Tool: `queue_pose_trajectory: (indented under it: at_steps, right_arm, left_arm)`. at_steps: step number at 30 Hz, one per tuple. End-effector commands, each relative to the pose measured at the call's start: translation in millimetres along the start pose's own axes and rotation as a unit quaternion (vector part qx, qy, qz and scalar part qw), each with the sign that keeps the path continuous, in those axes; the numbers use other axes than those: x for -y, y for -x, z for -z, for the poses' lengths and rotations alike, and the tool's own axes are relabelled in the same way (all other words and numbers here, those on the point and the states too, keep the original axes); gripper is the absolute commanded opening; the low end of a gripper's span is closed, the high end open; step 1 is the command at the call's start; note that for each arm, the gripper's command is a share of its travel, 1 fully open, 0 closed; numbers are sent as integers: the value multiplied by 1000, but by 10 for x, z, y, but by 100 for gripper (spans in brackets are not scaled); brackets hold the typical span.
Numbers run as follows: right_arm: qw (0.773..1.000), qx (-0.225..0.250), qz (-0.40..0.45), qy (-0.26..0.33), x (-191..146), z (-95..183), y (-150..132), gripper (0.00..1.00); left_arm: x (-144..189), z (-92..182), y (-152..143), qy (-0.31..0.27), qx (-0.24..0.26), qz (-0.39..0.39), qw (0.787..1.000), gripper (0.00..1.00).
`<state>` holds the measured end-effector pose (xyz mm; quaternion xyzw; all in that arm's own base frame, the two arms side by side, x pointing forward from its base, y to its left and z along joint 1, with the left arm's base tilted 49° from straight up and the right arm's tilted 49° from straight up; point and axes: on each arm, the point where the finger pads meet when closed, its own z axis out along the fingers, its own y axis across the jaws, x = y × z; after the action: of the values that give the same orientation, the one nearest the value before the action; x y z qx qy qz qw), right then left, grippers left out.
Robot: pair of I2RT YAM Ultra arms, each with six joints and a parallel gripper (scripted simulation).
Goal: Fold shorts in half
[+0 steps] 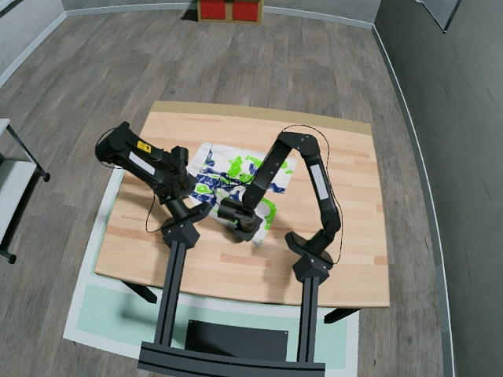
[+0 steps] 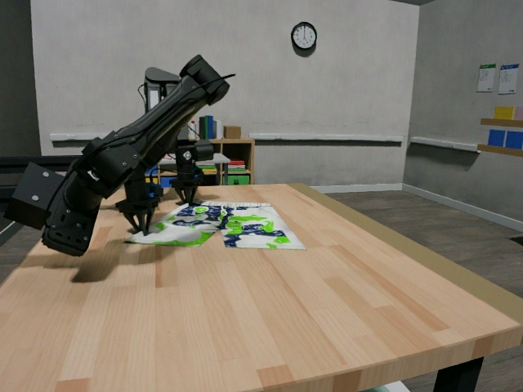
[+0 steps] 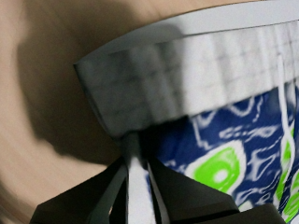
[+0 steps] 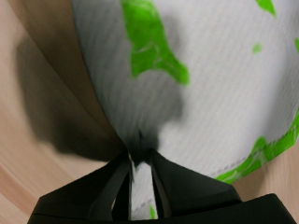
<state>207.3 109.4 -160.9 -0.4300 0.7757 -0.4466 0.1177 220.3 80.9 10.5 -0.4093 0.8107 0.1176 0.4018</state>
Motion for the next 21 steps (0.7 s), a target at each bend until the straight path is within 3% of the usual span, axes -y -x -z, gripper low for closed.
queue_pose_trajectory:
  at_steps: [1, 5, 6, 19, 20, 21]
  right_arm:
    - [999, -12, 0, -35, 147, -171, -102, 15]
    - [999, -13, 2, -35, 148, -173, -113, 15]
    - [999, -13, 2, -35, 148, -173, -112, 4]
    - [999, -18, -2, -33, 196, -197, -120, 4]
    - [999, -15, -2, -34, 210, -203, -102, 4]
    - [999, -17, -1, -34, 214, -213, -120, 4]
  left_arm:
    - [152, -85, -69, -38, -21, 16, 999, 15]
    - [149, -93, -51, -37, -18, 18, 999, 15]
    - [162, -97, -37, -37, -16, 21, 999, 15]
    - [210, -95, -13, -39, -16, 20, 999, 15]
    - [224, -92, 0, -40, -15, 21, 999, 4]
    - [218, -96, -10, -39, -17, 20, 999, 4]
